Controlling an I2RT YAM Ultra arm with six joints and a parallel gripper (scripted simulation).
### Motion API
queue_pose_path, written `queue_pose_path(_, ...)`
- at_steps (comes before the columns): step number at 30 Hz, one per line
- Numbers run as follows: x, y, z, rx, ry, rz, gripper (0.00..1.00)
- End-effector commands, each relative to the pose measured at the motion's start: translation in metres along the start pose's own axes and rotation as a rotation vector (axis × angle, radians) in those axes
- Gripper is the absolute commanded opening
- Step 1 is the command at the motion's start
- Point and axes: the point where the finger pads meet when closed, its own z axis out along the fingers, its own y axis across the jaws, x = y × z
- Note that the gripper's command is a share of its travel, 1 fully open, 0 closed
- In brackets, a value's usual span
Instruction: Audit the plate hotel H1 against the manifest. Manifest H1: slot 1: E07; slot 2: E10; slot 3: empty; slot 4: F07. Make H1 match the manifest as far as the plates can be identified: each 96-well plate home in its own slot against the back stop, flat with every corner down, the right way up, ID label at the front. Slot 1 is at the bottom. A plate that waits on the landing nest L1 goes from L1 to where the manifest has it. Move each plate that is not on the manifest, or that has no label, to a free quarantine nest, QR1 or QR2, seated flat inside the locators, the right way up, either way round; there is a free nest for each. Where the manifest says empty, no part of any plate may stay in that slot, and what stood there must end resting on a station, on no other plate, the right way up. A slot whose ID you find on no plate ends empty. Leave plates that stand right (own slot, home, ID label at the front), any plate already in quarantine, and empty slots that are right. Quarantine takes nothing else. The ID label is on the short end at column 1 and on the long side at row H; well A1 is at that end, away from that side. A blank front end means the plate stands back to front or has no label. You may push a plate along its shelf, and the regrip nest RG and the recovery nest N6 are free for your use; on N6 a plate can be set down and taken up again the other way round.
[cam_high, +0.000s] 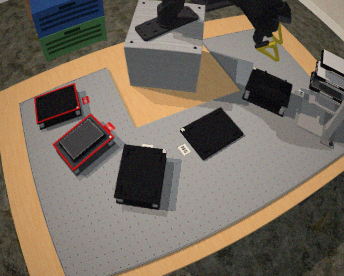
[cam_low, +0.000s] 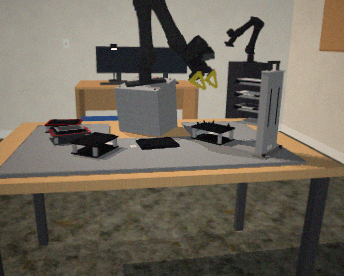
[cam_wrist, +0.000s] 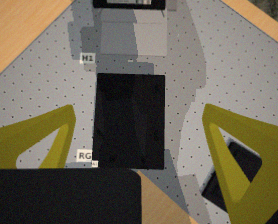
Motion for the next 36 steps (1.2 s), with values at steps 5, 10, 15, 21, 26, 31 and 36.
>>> queue_pose_path(5,-0.016,0.02,0.001,0.017,-0.031,0.034,1.0)
queue_pose_path(10,-0.027,0.016,-0.007,0.02,-0.054,0.05,1.0)
queue_pose_path(15,-0.038,0.019,-0.021,0.013,-0.056,0.045,1.0)
queue_pose_path(21,-0.052,0.018,-0.036,0.013,-0.056,0.045,1.0)
queue_pose_path(26,-0.059,0.018,-0.044,0.012,-0.056,0.046,1.0)
queue_pose_path(31,-0.07,0.017,-0.057,0.012,-0.055,0.046,1.0)
queue_pose_path(36,-0.081,0.017,-0.069,0.012,-0.055,0.046,1.0)
